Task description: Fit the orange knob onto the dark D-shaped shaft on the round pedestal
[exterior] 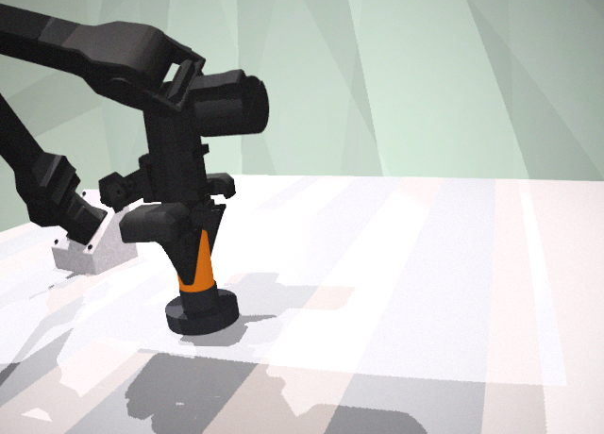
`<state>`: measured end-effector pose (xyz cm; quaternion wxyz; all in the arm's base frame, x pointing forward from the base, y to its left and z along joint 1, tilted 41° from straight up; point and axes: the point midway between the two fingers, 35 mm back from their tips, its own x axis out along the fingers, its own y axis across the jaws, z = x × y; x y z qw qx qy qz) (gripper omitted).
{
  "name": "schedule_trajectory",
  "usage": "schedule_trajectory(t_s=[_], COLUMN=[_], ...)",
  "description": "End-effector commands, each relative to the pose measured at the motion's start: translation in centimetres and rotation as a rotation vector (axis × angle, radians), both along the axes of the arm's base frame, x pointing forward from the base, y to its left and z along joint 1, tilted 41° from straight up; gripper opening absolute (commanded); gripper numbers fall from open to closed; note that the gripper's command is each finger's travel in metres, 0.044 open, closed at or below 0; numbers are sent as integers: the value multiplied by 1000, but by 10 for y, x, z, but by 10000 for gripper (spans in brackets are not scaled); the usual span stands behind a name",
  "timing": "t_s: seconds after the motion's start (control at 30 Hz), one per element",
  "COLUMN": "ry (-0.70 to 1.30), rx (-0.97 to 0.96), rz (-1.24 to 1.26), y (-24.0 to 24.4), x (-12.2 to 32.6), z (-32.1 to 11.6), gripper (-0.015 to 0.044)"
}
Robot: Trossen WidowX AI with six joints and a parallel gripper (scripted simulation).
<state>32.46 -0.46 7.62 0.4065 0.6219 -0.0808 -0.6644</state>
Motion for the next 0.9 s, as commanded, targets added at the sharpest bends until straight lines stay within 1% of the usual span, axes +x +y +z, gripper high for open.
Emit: schedule_trajectory(t_s=[0.0,0.2,0.5,0.57,0.7,0.77,0.87], ry=[-1,-1,-1,-6,-13,-14,-14], rx=[0,0,2,14,48,53,54], rz=[1,1,2,9,28,31,31], y=[1,1,2,16,54,60,62], x=[0,0,0,0,-8,-11,-8], z=[0,0,2,17,65,73,72], gripper=[289,440,440,440,440,440,440])
